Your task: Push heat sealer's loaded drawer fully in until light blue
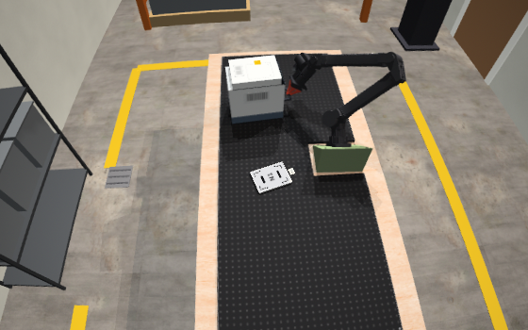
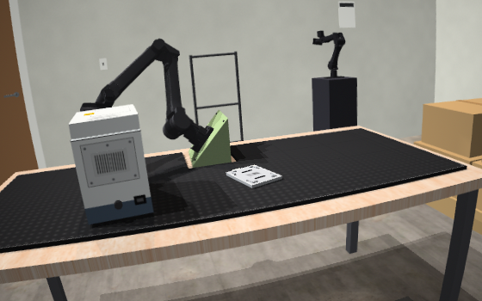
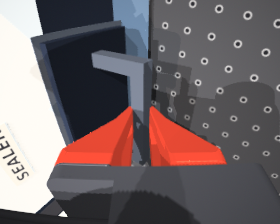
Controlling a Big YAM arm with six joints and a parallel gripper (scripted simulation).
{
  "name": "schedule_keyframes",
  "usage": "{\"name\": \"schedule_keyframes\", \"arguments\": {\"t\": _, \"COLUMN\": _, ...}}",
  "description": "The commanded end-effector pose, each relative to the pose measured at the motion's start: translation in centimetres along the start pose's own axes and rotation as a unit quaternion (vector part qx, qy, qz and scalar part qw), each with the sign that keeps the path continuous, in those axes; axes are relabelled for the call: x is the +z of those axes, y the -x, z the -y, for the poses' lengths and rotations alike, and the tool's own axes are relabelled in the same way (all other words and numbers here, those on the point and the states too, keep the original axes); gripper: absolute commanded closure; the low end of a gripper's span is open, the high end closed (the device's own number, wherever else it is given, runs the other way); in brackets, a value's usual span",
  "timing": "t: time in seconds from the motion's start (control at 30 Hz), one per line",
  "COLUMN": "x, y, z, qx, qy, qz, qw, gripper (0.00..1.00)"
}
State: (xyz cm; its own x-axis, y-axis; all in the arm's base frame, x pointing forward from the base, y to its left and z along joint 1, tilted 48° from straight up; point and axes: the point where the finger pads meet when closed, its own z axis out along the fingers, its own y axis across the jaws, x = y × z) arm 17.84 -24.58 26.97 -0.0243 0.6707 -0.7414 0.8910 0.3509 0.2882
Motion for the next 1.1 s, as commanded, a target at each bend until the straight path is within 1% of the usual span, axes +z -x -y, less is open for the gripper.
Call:
{"name": "schedule_keyframes", "arguments": {"t": 0.0, "x": 0.33, "y": 0.66, "z": -1.31, "qx": -0.005, "qy": 0.02, "qz": 0.002, "qw": 1.0, "gripper": 1.0}}
{"name": "schedule_keyframes", "arguments": {"t": 1.0, "x": 0.33, "y": 0.66, "z": -1.31, "qx": -0.005, "qy": 0.02, "qz": 0.002, "qw": 1.0, "gripper": 1.0}}
{"name": "schedule_keyframes", "arguments": {"t": 1.03, "x": 0.33, "y": 0.66, "z": -1.31, "qx": -0.005, "qy": 0.02, "qz": 0.002, "qw": 1.0, "gripper": 0.7}}
{"name": "schedule_keyframes", "arguments": {"t": 1.07, "x": 0.33, "y": 0.66, "z": -1.31, "qx": -0.005, "qy": 0.02, "qz": 0.002, "qw": 1.0, "gripper": 0.7}}
